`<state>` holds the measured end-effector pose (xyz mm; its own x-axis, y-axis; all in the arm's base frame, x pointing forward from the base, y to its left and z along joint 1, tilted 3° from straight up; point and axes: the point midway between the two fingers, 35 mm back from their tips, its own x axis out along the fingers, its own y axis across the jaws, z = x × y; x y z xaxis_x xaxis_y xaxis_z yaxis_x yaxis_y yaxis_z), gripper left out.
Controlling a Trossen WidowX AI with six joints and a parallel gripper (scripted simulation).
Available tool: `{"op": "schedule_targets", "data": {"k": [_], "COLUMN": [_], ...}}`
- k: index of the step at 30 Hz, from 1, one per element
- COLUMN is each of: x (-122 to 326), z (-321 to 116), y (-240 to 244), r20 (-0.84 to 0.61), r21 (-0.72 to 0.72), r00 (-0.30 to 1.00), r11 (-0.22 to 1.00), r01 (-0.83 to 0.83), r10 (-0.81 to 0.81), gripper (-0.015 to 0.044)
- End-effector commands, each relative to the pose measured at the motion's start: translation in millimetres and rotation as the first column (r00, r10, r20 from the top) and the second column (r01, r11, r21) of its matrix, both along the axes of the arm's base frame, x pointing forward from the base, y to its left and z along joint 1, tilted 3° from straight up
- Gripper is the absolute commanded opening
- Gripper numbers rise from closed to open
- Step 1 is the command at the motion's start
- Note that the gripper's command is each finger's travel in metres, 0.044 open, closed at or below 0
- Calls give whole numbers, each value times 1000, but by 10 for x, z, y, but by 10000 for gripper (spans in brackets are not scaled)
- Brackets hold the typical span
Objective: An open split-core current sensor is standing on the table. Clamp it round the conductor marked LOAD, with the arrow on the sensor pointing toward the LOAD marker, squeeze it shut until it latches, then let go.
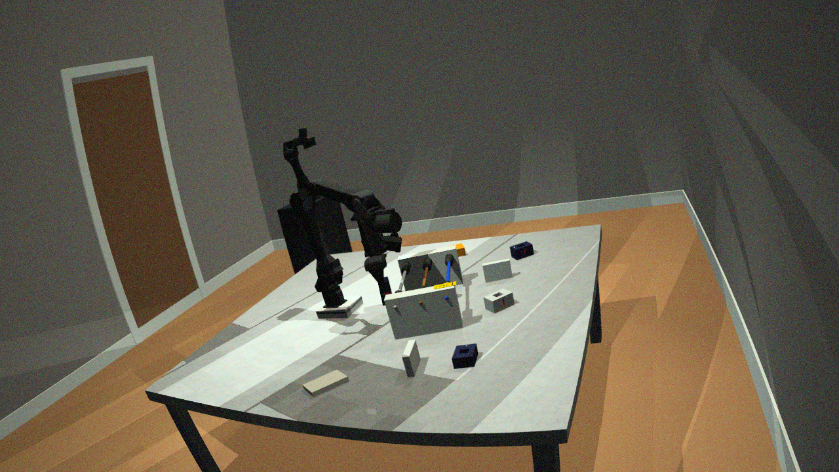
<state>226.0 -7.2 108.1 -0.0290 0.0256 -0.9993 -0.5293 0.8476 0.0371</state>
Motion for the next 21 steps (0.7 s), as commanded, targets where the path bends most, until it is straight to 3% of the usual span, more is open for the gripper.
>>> {"op": "schedule_targets", "data": {"k": [1,13,21], "x": [20,-42,25], "z": [219,759,790], "y": [-4,-13,7], "r20": [8,4,13], "r21": [2,5,7], "r00": [1000,1000,997], "r11": [1000,1000,997], "r01": [-6,-6,71], "r10": [6,6,-71], "gripper": [0,0,0]}}
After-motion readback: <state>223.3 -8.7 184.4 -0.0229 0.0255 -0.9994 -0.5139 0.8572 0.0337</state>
